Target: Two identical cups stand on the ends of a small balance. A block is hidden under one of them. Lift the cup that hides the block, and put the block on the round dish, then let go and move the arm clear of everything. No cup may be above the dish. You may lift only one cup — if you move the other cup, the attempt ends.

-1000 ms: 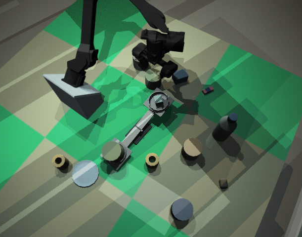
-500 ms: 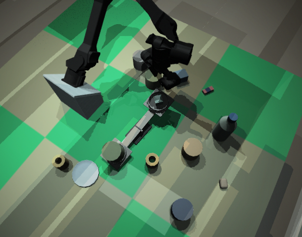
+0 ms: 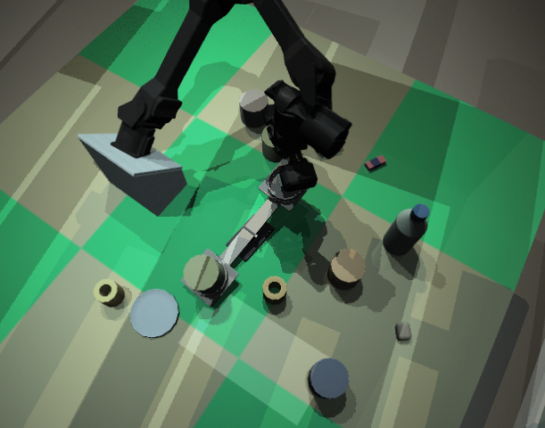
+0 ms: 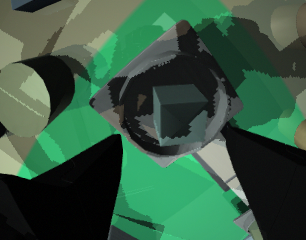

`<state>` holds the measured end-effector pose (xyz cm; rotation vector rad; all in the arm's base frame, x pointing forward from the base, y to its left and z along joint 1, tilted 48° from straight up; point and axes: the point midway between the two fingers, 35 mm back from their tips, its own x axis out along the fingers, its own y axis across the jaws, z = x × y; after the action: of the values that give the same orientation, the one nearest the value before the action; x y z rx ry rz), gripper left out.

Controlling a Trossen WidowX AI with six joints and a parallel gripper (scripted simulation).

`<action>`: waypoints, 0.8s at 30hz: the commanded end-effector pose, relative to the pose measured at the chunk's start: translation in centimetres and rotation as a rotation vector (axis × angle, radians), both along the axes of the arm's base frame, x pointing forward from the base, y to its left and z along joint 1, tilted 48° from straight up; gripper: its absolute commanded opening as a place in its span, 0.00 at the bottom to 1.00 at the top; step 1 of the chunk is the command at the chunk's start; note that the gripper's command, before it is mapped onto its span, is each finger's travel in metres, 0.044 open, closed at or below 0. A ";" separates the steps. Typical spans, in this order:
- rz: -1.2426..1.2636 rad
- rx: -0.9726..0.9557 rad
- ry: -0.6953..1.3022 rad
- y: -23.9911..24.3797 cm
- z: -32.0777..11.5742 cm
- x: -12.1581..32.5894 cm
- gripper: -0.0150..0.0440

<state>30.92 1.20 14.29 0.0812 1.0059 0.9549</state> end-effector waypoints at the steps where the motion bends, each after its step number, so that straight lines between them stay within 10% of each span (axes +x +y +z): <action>1: -0.013 0.016 0.021 -0.8 -0.3 0.2 0.69; 24: -0.013 0.017 0.019 2.1 -2.9 1.0 0.69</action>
<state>31.97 2.93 11.70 0.1027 1.0117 0.9517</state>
